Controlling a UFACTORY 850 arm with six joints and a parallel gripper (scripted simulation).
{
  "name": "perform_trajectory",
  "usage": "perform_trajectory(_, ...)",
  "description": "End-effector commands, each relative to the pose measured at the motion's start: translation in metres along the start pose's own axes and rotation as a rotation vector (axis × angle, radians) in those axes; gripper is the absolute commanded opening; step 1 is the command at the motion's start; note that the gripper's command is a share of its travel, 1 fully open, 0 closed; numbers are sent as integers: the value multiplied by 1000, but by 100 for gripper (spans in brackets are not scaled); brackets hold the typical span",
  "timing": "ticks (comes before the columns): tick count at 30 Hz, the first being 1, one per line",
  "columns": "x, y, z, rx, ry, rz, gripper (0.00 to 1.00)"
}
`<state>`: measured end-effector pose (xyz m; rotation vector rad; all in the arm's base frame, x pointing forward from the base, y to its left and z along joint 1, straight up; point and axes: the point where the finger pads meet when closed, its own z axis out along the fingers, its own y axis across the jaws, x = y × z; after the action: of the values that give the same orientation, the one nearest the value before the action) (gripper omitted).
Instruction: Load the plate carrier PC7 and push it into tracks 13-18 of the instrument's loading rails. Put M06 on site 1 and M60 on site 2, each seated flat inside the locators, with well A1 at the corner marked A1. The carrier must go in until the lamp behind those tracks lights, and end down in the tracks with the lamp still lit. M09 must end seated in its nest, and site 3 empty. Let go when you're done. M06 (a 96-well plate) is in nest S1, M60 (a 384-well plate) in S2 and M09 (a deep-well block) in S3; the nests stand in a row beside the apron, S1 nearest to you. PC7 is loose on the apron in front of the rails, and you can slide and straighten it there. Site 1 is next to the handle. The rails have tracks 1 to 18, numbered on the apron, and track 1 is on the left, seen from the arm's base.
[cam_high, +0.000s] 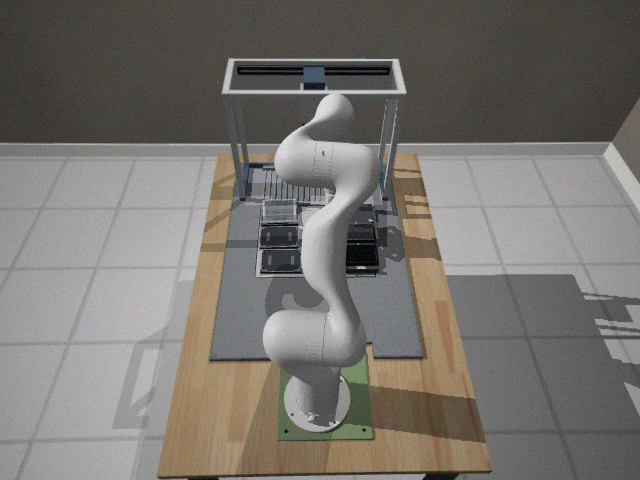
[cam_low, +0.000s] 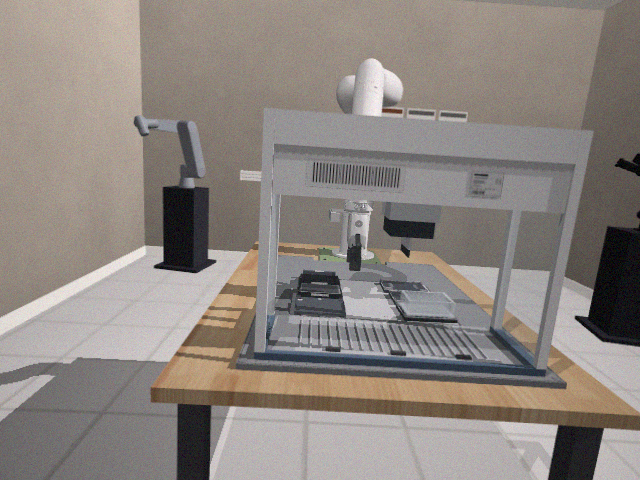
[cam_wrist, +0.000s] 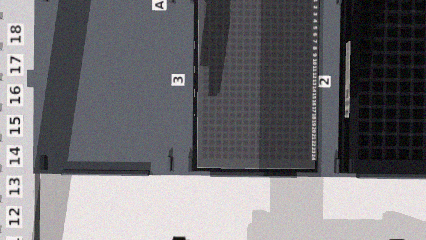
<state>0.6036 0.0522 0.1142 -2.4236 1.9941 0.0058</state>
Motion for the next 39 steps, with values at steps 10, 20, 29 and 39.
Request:
perform_trajectory(10, 0, -1, -19, 3, 0, 0, 100)
perform_trajectory(20, 0, -1, -24, 3, 0, 0, 100)
perform_trajectory(29, 30, -1, -24, 3, 0, 0, 100)
perform_trajectory(39, 70, -1, -24, 3, 1, 0, 100)
